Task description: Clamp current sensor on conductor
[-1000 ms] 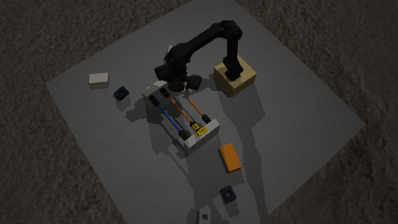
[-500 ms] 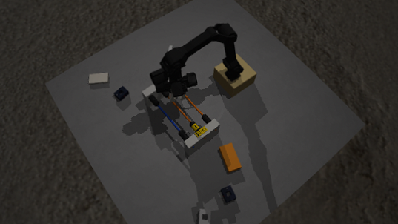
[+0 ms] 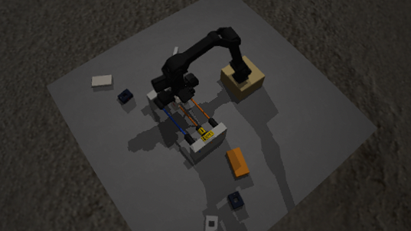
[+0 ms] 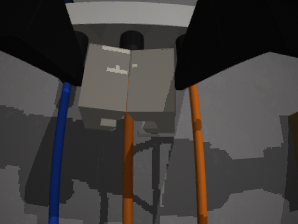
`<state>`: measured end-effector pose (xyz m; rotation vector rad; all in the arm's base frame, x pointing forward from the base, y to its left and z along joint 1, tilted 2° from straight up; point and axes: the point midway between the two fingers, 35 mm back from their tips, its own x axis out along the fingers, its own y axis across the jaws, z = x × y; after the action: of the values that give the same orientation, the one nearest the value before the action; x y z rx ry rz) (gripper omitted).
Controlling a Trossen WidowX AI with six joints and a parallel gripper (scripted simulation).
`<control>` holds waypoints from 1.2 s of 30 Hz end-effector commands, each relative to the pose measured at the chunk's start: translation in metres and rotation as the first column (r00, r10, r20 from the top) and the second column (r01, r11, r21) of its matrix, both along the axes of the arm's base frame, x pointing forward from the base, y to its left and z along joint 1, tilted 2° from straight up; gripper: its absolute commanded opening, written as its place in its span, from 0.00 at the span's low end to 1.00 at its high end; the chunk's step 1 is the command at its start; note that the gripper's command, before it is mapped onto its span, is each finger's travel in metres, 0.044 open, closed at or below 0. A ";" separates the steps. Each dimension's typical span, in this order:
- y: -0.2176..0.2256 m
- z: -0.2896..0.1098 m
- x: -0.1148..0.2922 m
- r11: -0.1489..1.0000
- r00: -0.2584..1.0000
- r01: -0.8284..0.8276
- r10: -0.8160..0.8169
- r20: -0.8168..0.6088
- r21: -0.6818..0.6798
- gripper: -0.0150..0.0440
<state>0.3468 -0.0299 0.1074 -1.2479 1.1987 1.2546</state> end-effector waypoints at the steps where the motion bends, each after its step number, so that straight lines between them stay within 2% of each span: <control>1: 0.000 -0.001 0.003 1.000 1.000 -0.027 0.027 0.007 0.001 0.25; 36: 0.000 -0.051 0.002 1.000 1.000 -0.022 0.022 0.005 0.000 0.25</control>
<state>0.3488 -0.0300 0.0557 -1.2661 1.1852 1.2670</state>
